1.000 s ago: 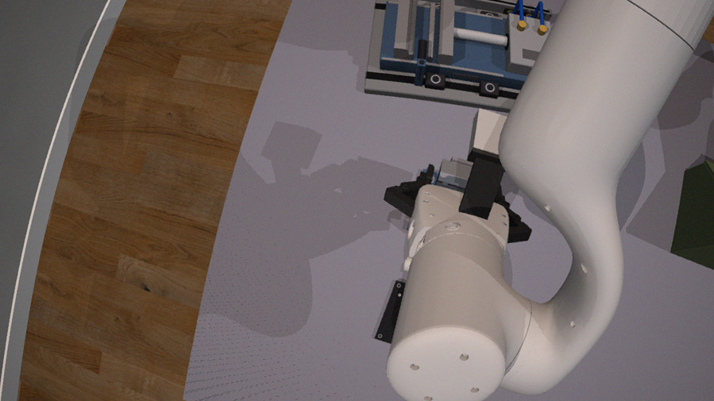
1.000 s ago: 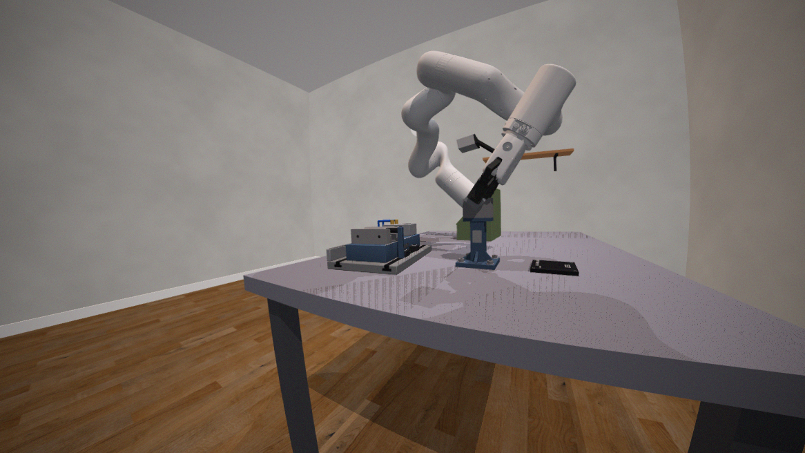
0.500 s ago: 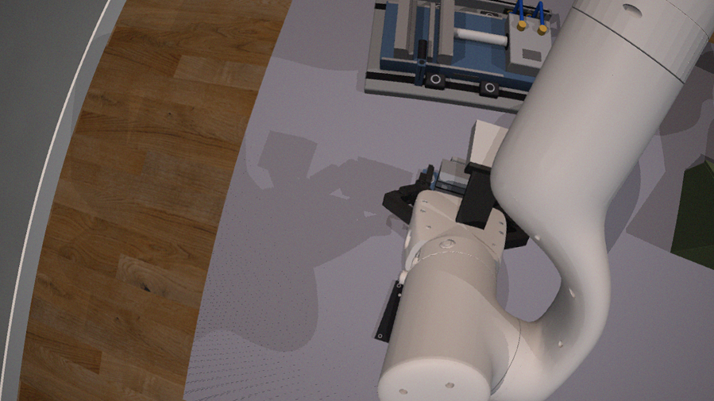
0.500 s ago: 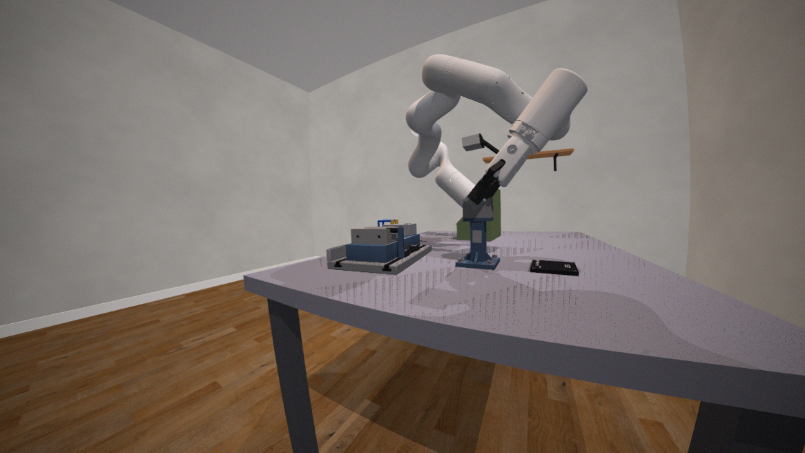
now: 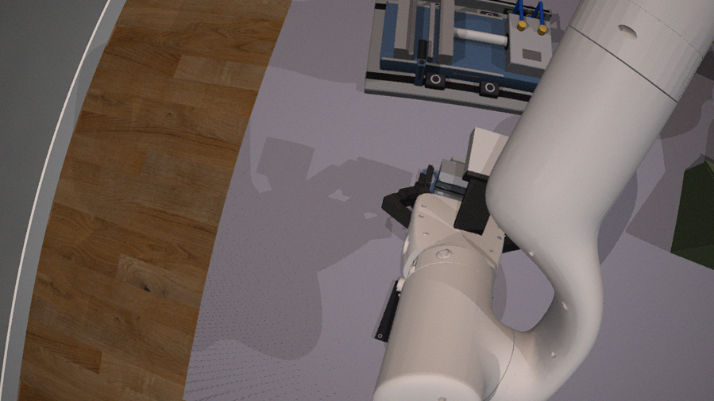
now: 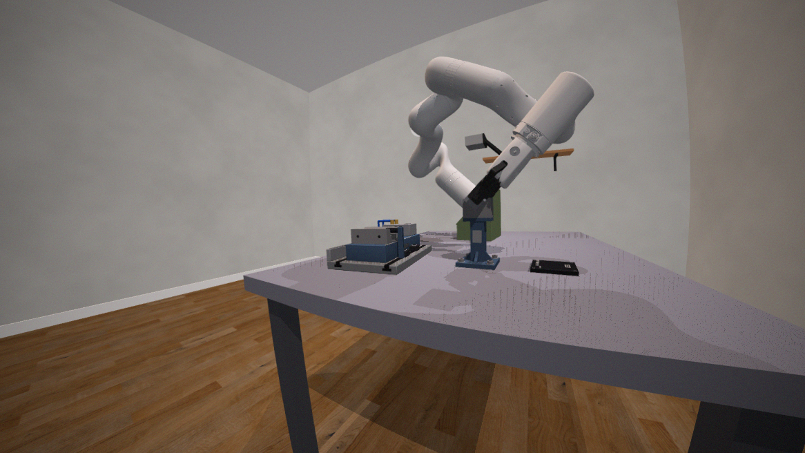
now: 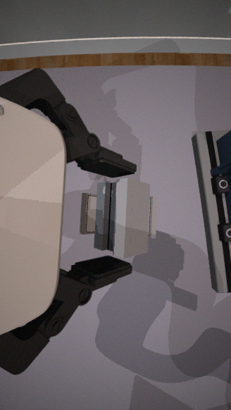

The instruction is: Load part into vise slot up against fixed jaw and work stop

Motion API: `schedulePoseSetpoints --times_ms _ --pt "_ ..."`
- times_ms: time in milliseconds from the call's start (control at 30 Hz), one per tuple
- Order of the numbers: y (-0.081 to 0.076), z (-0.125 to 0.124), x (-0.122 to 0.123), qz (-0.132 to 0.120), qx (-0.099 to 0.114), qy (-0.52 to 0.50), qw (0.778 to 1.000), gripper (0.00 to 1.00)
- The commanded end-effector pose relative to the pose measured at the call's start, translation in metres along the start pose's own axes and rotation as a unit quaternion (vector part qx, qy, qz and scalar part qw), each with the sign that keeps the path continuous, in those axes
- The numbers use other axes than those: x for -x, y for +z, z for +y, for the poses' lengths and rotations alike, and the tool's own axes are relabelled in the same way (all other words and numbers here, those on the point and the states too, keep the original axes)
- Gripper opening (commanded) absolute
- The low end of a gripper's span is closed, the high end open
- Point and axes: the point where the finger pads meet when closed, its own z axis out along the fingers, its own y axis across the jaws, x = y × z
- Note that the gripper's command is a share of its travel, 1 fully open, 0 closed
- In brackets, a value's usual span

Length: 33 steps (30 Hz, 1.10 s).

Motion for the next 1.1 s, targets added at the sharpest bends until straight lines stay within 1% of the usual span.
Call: schedulePoseSetpoints --times_ms 0,267,1067 --pt "-0.0008 -0.0006 -0.0005 0.005 0.000 0.001 1.000 0.89" --pt "-0.0009 -0.0005 -0.0004 0.010 0.000 0.001 1.000 0.89" --pt "-0.0009 -0.0005 -0.0003 0.013 0.000 0.001 1.000 0.89"
